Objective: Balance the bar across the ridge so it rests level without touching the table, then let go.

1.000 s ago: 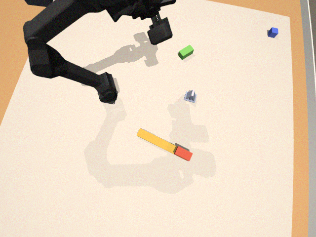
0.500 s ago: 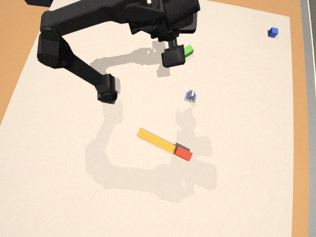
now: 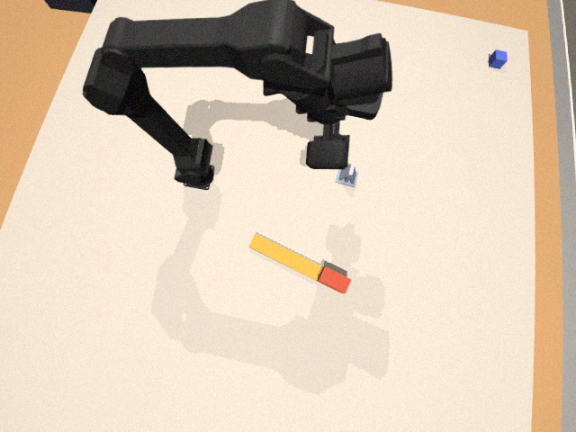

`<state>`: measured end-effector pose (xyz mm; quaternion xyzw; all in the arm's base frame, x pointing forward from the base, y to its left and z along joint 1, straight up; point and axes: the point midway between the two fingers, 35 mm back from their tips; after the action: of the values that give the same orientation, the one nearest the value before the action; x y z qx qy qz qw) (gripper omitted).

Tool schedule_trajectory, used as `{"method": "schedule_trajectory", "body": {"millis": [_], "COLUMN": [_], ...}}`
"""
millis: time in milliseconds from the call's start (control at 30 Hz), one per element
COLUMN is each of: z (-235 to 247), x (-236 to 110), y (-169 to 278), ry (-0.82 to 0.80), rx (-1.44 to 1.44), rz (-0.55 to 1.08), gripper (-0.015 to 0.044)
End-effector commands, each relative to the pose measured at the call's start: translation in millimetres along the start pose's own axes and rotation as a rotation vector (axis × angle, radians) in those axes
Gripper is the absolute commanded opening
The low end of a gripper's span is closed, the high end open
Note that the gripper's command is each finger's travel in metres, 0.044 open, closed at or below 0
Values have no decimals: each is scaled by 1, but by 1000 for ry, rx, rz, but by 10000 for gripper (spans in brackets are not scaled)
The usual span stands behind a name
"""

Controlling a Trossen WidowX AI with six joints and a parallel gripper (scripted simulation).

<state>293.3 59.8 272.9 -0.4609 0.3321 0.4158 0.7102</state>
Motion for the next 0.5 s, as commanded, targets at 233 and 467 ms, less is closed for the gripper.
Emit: {"method": "schedule_trajectory", "body": {"millis": [233, 467], "z": [-70, -114], "x": [20, 27], "y": [-18, -21], "ry": [164, 249], "rx": [85, 139], "rz": [50, 95], "gripper": [315, 315]}}
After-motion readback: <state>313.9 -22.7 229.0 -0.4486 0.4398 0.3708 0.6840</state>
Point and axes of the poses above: the point midway between the two fingers, 35 mm back from their tips, its own x axis out along the fingers, its own z axis across the jaws, y = z × x, and after that the axes turned 13 degrees about x, right-handed
